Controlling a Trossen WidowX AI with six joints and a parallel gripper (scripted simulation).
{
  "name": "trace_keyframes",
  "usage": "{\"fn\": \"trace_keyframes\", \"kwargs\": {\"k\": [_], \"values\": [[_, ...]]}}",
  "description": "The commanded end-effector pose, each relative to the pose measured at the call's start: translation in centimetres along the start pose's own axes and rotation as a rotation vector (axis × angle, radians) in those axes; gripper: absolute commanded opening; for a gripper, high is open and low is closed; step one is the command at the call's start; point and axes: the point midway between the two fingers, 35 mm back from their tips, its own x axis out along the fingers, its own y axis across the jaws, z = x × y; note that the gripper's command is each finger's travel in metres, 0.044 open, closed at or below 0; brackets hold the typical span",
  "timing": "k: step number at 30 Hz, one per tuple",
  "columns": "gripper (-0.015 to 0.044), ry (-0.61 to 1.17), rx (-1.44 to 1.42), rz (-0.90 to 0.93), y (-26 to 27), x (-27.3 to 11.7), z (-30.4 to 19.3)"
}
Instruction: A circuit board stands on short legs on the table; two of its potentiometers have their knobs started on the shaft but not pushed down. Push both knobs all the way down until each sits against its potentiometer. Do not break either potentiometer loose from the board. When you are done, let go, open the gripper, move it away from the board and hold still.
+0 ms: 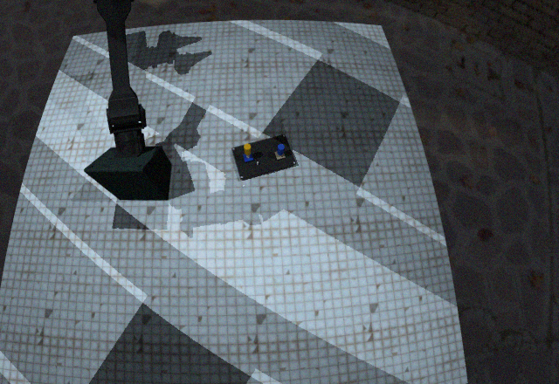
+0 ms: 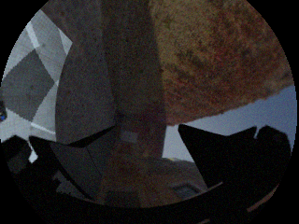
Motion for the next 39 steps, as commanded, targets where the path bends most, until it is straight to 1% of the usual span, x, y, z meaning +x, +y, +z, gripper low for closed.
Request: {"fn": "trace_keyframes", "kwargs": {"k": [1,8,15,24,32,39], "values": [[0.0374,0.001,0.005,0.001,0.1,0.1,-0.1],[0.0190,0.029,0.205,0.048,3.5,2.3,-3.4],[0.0006,0.063,0.412,0.098,7.3,4.3,-5.5],[0.0000,0.136,0.595,0.196,13.3,6.2,-8.2],[0.0000,0.223,0.806,0.318,20.3,7.9,-9.9],[0.0000,0.305,0.956,0.434,26.5,8.8,-10.3]]}}
